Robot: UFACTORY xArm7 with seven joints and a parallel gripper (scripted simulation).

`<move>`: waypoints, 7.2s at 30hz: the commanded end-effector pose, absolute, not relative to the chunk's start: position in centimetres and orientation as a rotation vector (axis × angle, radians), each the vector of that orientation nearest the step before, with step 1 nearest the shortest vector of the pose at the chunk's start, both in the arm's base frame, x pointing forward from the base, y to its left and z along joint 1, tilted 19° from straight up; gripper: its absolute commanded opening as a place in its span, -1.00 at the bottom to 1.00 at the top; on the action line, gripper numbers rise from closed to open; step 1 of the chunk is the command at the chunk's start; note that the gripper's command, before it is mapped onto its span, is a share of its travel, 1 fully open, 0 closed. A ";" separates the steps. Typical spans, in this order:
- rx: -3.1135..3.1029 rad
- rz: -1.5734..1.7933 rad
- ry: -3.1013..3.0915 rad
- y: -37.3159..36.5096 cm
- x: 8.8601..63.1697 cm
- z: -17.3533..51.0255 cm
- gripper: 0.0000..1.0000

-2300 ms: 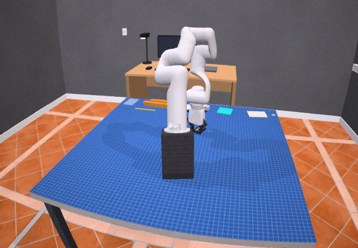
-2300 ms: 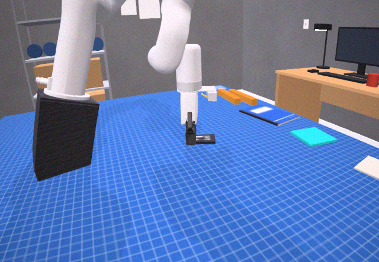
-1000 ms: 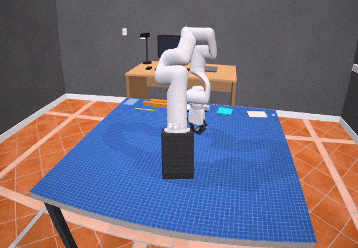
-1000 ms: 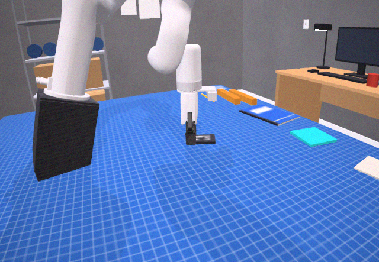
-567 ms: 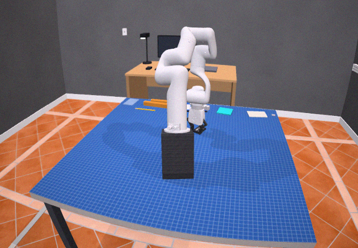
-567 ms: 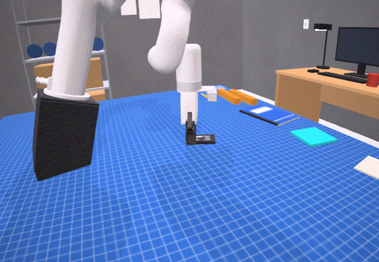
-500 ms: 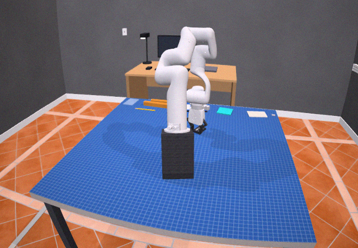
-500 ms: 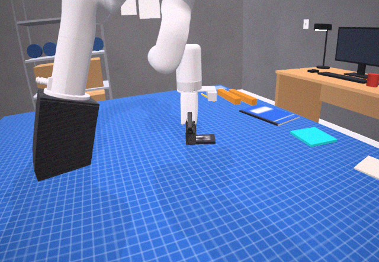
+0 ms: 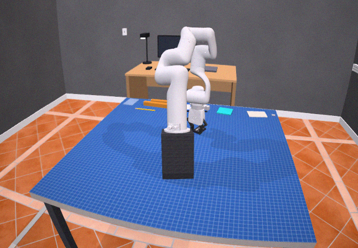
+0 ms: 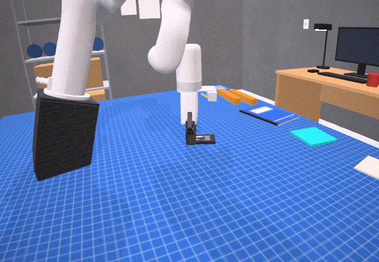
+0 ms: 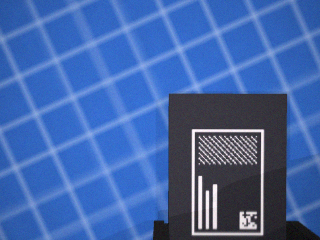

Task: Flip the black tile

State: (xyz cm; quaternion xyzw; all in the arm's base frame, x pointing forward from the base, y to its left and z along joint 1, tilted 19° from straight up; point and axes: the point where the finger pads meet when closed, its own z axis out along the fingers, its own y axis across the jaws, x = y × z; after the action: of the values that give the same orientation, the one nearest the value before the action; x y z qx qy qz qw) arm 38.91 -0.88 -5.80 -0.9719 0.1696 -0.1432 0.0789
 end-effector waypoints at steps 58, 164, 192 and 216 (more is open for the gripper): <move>-2.911 -0.248 0.490 -0.9 38.9 -5.5 0.28; -2.888 0.106 0.448 -3.8 42.6 2.1 0.28; -2.897 0.024 0.459 -4.7 44.7 3.0 0.28; -2.906 -0.086 0.471 -5.5 47.0 3.3 0.28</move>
State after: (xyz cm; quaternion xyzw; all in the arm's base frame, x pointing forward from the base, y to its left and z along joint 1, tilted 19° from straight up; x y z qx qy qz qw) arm 46.38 -5.31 3.24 -0.9822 0.1582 -0.0182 0.1001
